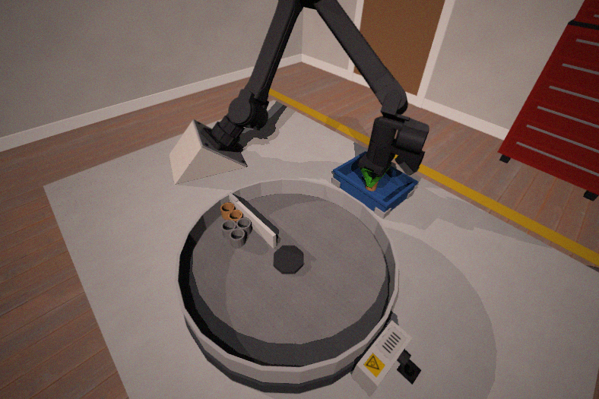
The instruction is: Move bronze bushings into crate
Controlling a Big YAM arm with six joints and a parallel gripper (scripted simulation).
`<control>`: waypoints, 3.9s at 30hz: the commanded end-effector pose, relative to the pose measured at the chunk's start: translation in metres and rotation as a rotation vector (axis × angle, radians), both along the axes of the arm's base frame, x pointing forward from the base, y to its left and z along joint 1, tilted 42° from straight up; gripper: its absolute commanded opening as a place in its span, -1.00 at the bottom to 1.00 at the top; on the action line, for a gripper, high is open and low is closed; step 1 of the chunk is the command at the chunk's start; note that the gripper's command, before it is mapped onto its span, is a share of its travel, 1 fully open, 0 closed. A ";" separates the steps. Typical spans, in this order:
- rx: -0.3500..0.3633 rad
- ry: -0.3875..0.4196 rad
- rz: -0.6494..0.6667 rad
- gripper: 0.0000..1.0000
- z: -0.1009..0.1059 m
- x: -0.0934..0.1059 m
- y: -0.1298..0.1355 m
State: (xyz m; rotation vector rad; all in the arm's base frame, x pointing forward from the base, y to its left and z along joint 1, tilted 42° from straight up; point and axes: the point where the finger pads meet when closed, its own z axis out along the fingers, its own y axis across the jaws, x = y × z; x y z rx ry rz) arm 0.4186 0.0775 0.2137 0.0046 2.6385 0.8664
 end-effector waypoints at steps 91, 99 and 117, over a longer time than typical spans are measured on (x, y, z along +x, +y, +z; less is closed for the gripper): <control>-0.015 -0.059 -0.001 -0.72 0.103 -0.028 -0.062; -0.015 -0.059 -0.001 -0.72 0.103 -0.028 -0.062; -0.015 -0.059 -0.001 -0.72 0.103 -0.028 -0.062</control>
